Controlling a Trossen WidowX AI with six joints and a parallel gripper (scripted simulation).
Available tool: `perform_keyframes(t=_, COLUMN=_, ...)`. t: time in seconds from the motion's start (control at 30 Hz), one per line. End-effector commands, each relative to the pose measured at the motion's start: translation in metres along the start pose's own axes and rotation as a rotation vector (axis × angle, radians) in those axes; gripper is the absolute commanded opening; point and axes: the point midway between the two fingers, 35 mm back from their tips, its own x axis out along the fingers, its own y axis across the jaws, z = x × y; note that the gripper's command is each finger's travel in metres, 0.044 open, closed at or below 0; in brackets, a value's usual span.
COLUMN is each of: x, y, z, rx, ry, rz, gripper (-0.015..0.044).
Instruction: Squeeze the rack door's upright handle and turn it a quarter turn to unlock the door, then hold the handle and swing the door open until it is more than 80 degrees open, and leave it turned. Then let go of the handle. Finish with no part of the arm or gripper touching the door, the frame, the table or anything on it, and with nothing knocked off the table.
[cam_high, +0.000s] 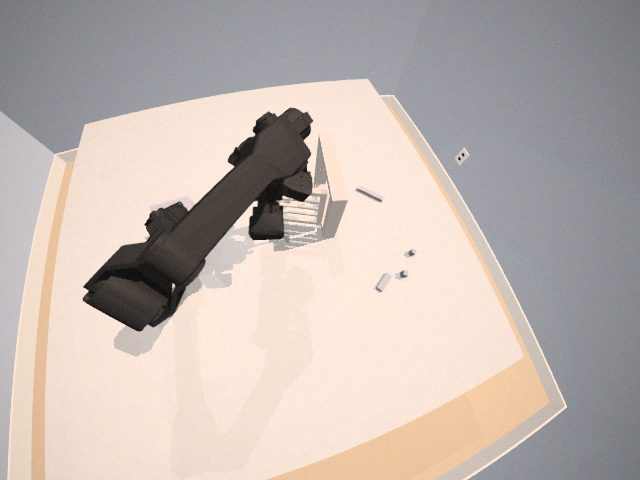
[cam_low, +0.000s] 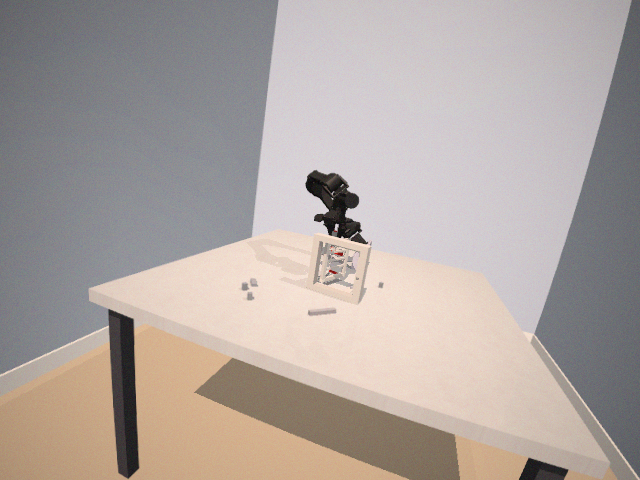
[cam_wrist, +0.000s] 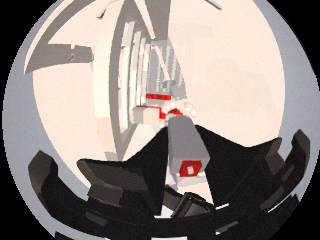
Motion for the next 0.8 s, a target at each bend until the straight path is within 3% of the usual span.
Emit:
perform_keyframes(t=0.0, x=0.0, y=-0.009, z=0.002, rx=-0.075, ry=-0.005, rz=-0.004, gripper=0.0012)
perform_keyframes(t=0.77, x=0.0, y=-0.029, z=0.009, rx=-0.235, ry=-0.005, rz=-0.005, gripper=0.0012)
